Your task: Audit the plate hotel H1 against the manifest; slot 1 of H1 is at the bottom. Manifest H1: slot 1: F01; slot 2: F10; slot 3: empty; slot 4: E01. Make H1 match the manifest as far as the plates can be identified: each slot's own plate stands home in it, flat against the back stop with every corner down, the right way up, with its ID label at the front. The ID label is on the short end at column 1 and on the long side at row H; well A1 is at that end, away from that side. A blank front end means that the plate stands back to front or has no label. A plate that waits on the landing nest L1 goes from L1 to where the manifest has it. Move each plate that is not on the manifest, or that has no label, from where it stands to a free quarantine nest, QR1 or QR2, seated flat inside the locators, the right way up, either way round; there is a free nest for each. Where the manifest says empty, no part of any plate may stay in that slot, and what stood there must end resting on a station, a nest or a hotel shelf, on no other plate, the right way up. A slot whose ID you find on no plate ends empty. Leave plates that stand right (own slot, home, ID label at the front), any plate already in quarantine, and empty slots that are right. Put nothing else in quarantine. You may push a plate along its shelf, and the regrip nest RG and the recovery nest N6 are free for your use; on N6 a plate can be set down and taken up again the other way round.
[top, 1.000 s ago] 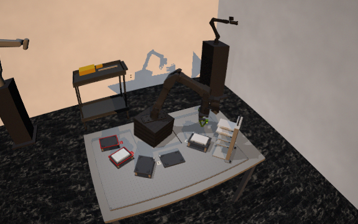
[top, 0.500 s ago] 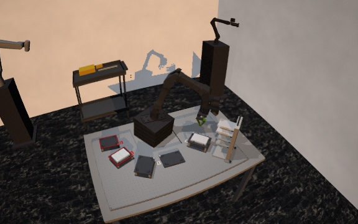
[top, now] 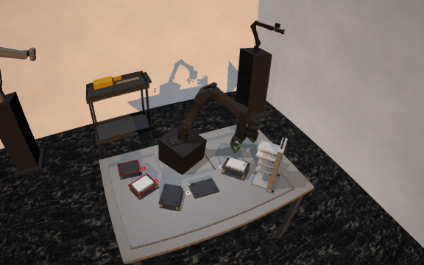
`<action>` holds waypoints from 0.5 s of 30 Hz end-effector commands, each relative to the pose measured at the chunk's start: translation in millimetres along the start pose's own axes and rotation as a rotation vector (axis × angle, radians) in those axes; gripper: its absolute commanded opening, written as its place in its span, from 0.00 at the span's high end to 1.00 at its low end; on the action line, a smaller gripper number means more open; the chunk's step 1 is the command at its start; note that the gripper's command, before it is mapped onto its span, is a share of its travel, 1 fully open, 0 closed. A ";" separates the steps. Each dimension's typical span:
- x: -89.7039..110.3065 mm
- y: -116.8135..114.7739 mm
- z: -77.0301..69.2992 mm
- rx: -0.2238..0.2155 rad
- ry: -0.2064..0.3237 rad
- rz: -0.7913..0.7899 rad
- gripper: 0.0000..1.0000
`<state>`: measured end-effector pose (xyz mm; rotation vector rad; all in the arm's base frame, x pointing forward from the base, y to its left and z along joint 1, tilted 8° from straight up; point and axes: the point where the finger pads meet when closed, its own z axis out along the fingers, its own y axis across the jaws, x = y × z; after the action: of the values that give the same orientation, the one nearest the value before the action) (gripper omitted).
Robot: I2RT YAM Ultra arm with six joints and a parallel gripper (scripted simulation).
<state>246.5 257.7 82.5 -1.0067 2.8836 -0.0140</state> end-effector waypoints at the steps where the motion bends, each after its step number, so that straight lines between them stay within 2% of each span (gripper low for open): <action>1: -13.7 2.1 1.2 -0.010 -0.061 0.006 0.00; 15: -16.0 2.4 41.2 -0.010 -0.061 0.006 0.00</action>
<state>252.5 261.6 41.4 -0.9977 2.8804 -0.0083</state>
